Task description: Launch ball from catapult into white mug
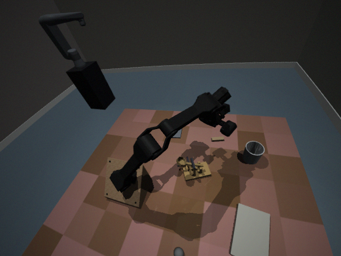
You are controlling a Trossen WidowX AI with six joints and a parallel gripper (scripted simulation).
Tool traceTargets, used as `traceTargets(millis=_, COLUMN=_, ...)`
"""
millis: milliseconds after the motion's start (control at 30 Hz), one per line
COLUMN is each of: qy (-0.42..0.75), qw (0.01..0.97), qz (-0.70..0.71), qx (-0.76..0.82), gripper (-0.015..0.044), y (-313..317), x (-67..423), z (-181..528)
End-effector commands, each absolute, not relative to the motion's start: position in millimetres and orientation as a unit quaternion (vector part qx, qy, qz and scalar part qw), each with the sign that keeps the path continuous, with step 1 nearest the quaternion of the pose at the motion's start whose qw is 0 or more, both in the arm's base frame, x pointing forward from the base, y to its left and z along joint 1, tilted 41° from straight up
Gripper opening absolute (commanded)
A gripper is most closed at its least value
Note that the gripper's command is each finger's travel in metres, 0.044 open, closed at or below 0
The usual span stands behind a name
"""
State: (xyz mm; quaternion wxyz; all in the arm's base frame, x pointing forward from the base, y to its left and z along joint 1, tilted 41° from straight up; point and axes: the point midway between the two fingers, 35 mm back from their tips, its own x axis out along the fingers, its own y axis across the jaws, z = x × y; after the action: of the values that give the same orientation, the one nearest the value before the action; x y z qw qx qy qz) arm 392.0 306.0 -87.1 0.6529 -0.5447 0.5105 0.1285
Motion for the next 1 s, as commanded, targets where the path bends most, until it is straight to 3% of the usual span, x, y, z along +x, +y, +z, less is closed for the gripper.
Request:
traceTargets(millis=0, qy=0.492, qw=0.705, qz=0.113, qx=-0.499, gripper=0.0440, y=311, x=420, z=-69)
traceTargets(millis=400, qy=0.421, qw=0.824, qz=0.065, qx=-0.372, gripper=0.0440, y=313, x=495, z=-7)
traceTargets(millis=967, qy=0.420, qw=0.826, qz=0.064, qx=-0.370, gripper=0.0440, y=313, x=496, z=-6)
